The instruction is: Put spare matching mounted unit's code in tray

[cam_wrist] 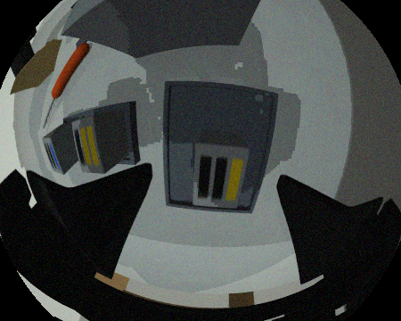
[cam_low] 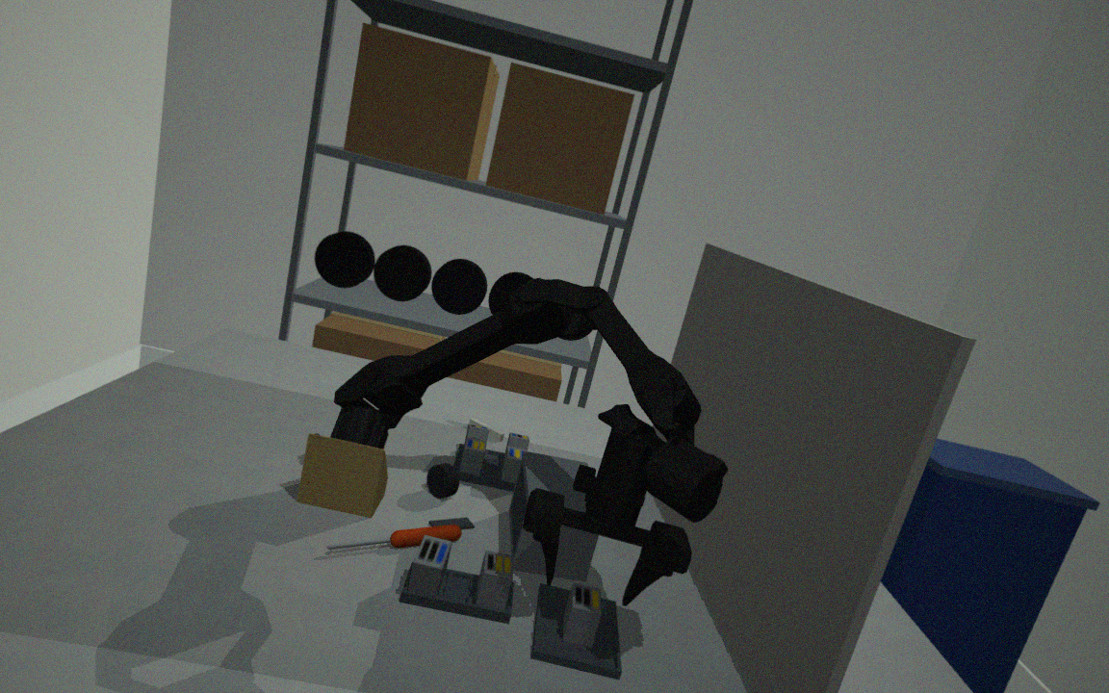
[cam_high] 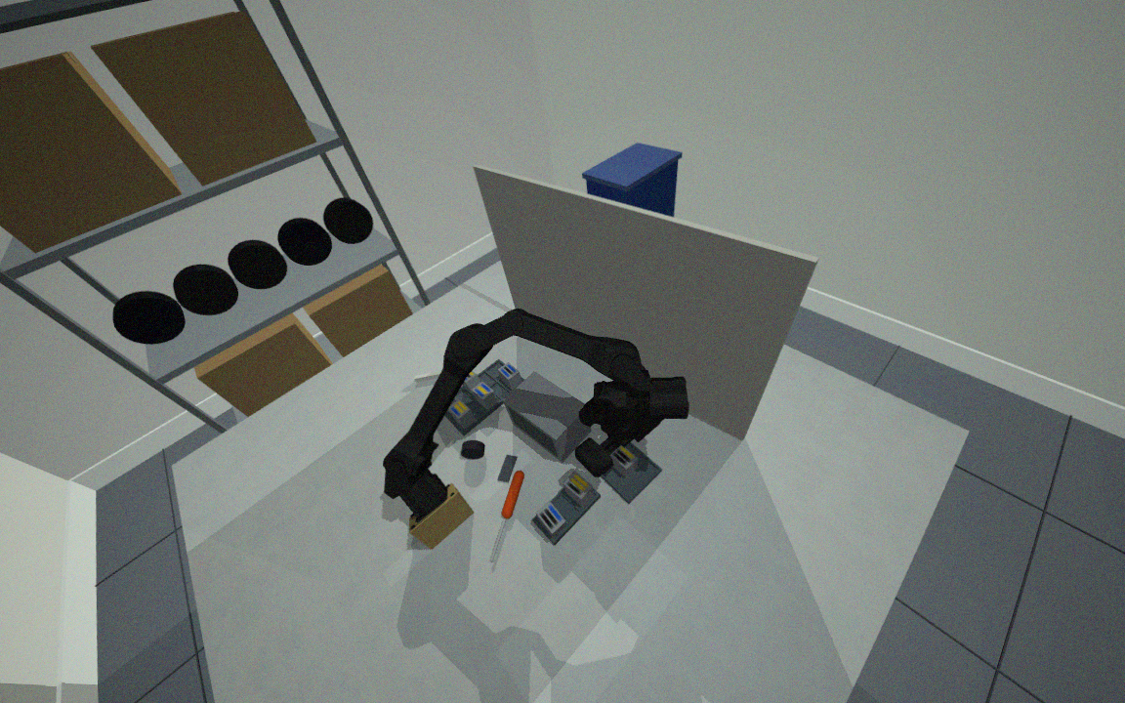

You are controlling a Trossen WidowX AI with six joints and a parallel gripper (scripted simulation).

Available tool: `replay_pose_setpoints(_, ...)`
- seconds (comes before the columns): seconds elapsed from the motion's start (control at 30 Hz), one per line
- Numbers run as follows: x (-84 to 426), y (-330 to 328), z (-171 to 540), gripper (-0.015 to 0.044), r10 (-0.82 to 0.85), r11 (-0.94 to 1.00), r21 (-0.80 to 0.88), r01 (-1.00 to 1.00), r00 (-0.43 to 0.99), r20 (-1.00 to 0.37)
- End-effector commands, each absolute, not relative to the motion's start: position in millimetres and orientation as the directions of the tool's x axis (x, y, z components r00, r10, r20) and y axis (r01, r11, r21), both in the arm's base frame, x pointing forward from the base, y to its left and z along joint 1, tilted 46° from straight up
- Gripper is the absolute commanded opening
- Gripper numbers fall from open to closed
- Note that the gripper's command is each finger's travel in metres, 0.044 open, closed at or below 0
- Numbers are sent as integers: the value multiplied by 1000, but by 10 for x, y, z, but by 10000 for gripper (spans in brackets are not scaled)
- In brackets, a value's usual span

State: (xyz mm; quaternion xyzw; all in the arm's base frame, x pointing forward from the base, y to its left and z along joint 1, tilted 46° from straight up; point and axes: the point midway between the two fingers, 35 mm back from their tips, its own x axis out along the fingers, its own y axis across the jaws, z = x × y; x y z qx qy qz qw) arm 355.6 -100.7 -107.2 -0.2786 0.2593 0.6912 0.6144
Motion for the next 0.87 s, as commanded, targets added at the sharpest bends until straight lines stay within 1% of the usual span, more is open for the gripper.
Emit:
replay_pose_setpoints(0.0, 3600, -1431, -691, 440, 696, -95, -1, -995, -66, -715)
replay_pose_setpoints(0.1, 3583, -1581, -513, 440, 697, -95, -1, -996, -66, -714)
replay_pose_setpoints(0.2, 3583, -1581, -513, 440, 697, -95, -1, -996, -66, -714)
replay_pose_setpoints(0.23, 3609, -1592, -530, 440, 692, -75, -17, -997, -40, -721)
replay_pose_setpoints(0.83, 3609, -1592, -530, 440, 692, -75, -17, -997, -40, -721)
